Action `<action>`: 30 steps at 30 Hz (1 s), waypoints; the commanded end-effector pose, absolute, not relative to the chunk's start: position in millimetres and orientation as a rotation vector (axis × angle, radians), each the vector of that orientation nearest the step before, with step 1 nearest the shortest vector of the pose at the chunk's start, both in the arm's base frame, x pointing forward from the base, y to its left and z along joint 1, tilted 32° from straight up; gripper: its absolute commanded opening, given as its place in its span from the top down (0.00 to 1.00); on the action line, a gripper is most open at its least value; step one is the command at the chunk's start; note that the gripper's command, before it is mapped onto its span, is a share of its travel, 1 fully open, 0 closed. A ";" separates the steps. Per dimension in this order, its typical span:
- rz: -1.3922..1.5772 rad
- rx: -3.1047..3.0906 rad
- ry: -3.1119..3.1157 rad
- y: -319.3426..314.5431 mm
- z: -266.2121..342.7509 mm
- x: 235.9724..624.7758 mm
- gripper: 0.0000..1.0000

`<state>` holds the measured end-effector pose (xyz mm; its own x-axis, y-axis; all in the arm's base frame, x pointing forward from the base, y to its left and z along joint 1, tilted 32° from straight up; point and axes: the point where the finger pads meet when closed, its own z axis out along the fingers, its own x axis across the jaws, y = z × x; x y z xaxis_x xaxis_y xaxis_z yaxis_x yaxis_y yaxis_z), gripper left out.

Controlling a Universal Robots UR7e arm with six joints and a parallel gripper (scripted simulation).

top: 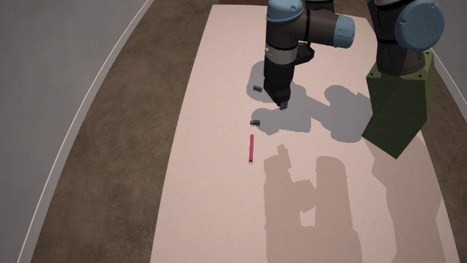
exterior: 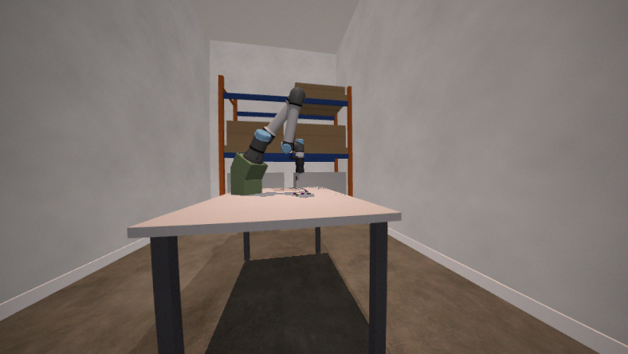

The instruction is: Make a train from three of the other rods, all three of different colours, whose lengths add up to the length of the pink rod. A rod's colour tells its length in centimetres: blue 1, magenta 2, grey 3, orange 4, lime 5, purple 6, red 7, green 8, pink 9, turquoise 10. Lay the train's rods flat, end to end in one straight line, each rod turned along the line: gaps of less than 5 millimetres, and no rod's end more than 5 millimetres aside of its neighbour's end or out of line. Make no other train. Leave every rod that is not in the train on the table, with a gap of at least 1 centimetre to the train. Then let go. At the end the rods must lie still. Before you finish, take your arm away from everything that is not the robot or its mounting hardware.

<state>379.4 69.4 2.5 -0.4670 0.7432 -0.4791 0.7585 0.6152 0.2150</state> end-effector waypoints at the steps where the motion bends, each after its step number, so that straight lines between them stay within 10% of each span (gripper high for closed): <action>1: -0.035 1.179 2.300 57.6 5.7 374.4 0.76; 30: -0.035 1.179 2.300 53.3 -7.9 381.8 0.76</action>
<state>378.1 55.4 -1.3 -0.4642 0.7434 -0.4816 0.7578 0.6148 0.2186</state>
